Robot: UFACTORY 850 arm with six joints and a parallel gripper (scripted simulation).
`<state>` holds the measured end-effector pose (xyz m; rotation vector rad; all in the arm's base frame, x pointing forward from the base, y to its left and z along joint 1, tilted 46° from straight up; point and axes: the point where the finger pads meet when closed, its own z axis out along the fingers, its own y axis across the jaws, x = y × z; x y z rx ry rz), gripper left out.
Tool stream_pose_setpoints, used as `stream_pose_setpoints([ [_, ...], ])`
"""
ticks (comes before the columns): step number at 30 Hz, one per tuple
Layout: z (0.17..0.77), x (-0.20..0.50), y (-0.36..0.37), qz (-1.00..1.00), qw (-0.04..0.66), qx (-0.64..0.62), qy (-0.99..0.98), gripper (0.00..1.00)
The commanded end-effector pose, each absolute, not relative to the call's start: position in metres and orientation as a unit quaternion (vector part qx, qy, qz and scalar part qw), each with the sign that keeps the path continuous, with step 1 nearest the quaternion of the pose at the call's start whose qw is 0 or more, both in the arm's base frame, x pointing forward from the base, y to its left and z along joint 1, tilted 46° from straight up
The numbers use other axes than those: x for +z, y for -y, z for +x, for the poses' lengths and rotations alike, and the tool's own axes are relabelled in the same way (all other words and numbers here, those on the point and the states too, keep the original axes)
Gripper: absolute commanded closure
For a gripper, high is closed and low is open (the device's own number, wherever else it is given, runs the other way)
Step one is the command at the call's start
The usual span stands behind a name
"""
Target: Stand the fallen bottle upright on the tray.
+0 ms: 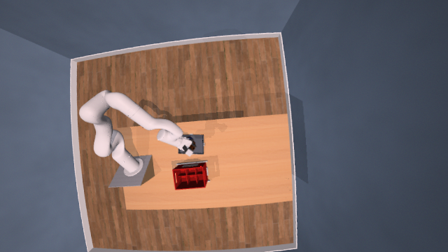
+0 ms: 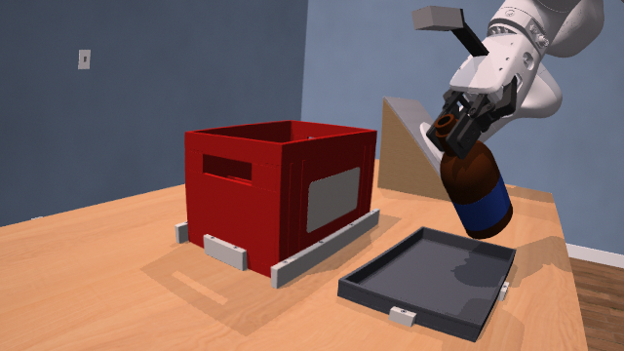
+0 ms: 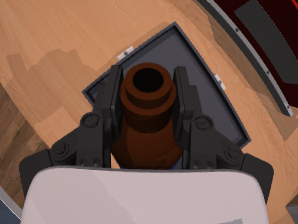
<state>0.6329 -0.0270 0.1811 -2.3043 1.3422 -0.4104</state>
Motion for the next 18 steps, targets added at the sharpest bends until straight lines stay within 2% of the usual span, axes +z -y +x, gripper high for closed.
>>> stream_pose_setpoints([
  [1,0.6329,0.1817,0.0278,-0.831,0.217,-0.158,-0.487,1.00],
  [18,0.6320,0.1816,0.0281,-0.831,0.213,-0.161,-0.489,1.00],
])
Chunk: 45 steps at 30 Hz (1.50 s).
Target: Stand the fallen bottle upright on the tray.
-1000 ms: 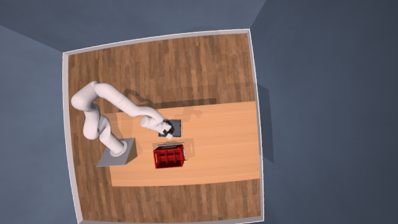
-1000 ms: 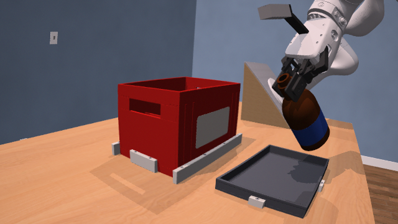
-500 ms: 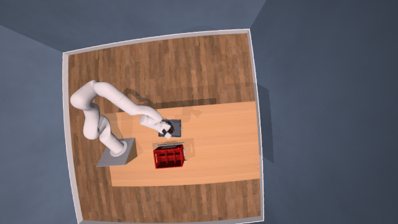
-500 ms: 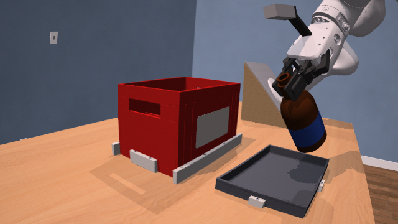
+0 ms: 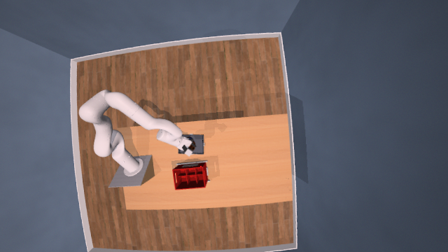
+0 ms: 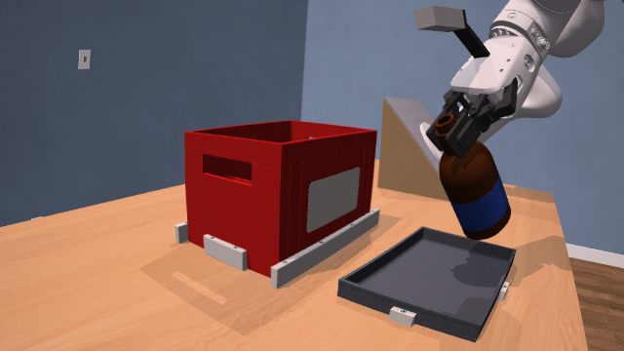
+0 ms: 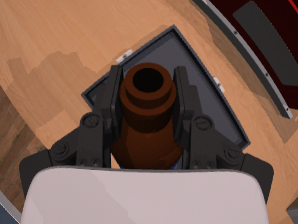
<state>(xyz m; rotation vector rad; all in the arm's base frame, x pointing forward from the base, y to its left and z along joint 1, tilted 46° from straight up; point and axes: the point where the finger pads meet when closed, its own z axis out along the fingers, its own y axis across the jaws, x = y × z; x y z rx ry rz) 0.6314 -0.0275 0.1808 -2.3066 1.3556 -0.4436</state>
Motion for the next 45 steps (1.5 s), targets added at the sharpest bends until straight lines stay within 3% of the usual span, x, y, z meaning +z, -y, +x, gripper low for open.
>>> stream_pose_setpoints([
  [1,0.6320,0.1816,0.0281,-0.831,0.213,-0.161,-0.489,1.00],
  [45,0.6322,0.1830,0.0275,-0.814,0.173,-0.232,-0.504,1.00],
])
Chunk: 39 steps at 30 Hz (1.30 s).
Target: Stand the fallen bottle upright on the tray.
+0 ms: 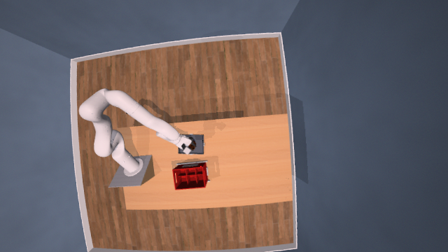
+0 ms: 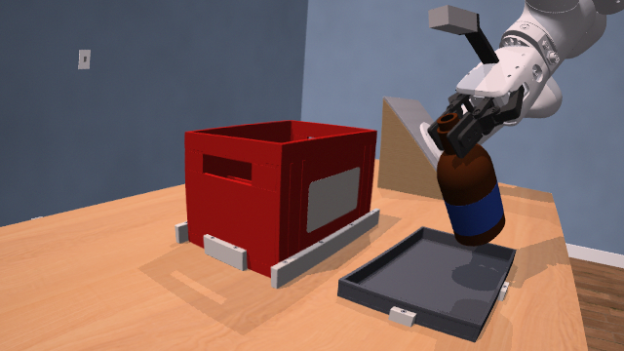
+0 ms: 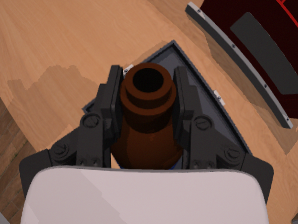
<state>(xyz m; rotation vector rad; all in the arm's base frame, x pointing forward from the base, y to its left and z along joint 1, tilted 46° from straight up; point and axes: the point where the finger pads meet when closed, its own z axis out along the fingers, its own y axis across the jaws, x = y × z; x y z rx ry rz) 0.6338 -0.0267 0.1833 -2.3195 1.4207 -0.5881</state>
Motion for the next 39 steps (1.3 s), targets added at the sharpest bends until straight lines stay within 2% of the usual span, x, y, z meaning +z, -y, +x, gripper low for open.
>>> stream_pose_setpoints([
  [1,0.6319,0.1828,0.0275,-0.814,0.172,-0.232,-0.505,1.00],
  [39,0.6345,0.1842,0.0216,-0.807,0.171,-0.253,-0.506,1.00],
])
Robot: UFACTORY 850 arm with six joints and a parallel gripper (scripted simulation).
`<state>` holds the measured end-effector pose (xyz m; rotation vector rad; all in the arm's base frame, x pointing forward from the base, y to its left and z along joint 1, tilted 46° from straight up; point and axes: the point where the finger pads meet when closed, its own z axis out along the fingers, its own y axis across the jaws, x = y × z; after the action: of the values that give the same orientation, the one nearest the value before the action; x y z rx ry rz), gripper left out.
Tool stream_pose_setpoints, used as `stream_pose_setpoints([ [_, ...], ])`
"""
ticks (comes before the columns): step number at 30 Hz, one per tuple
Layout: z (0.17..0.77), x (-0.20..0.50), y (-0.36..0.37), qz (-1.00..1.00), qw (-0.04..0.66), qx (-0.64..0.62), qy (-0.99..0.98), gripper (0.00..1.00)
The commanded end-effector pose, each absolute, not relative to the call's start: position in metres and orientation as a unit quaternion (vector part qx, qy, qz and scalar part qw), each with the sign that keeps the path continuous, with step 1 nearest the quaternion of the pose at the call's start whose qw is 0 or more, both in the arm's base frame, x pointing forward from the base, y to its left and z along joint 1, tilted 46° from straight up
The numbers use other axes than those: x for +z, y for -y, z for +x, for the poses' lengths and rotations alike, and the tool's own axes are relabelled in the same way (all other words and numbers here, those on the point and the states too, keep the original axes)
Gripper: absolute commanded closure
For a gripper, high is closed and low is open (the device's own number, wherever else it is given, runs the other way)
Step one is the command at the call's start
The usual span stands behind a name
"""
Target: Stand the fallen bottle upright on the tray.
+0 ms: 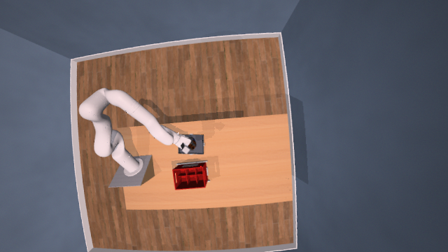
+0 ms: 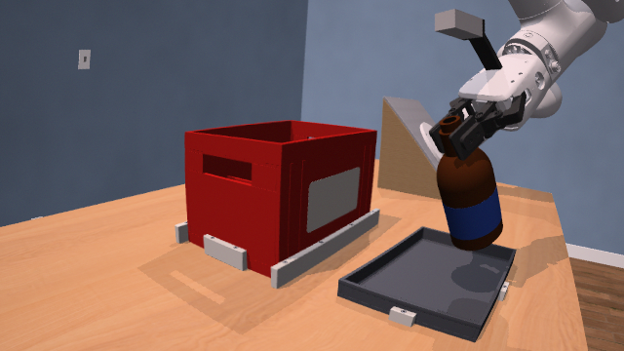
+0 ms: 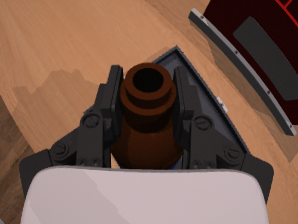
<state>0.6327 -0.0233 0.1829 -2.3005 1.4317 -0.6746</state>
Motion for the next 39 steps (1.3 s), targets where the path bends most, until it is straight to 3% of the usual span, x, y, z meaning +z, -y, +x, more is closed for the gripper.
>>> stream_pose_setpoints([
  [1,0.6345,0.1842,0.0216,-0.807,0.171,-0.253,-0.506,1.00],
  [39,0.6301,0.1832,0.0269,-0.790,0.126,-0.303,-0.518,1.00],
])
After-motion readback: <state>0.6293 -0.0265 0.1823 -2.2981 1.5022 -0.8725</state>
